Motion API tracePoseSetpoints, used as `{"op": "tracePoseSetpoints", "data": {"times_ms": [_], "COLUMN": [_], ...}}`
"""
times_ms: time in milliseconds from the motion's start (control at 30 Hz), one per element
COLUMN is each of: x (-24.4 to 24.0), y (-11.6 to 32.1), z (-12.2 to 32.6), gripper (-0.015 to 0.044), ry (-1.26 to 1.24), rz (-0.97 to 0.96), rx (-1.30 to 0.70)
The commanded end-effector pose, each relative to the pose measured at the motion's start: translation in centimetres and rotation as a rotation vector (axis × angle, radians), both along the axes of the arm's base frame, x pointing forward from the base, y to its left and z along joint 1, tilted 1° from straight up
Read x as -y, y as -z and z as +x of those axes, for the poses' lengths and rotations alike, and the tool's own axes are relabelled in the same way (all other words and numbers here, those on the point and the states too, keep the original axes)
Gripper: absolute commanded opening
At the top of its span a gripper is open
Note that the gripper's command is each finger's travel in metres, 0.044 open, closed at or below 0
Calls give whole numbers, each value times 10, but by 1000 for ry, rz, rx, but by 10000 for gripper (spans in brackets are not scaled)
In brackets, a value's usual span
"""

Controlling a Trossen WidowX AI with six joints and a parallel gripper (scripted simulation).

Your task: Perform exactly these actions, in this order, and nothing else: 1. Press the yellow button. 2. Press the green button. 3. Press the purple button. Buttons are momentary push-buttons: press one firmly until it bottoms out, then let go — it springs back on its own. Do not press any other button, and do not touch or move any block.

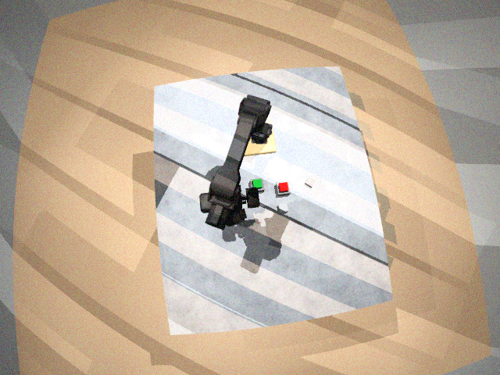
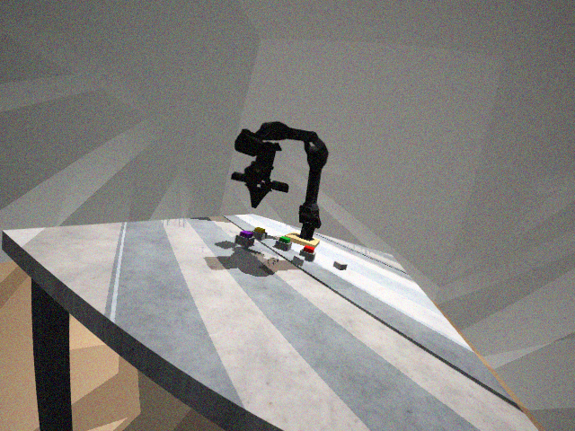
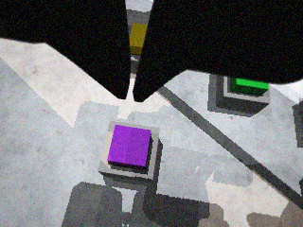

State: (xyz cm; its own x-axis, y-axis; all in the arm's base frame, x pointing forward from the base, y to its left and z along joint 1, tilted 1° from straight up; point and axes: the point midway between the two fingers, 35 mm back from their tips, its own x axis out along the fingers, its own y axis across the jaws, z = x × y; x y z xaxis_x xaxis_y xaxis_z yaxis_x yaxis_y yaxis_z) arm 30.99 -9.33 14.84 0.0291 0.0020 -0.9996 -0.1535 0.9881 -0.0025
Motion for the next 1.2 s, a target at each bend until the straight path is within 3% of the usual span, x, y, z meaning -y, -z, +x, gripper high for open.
{"op": "tracePoseSetpoints", "data": {"times_ms": [0, 167, 1167], "x": [3, 2, 2], "y": [7, 58, 95], "z": [6, 7, 8], "gripper": [20, 20, 20], "ry": [-15, -15, -15], "rz": [1, 1, 1], "rx": [5, 5, 5]}}
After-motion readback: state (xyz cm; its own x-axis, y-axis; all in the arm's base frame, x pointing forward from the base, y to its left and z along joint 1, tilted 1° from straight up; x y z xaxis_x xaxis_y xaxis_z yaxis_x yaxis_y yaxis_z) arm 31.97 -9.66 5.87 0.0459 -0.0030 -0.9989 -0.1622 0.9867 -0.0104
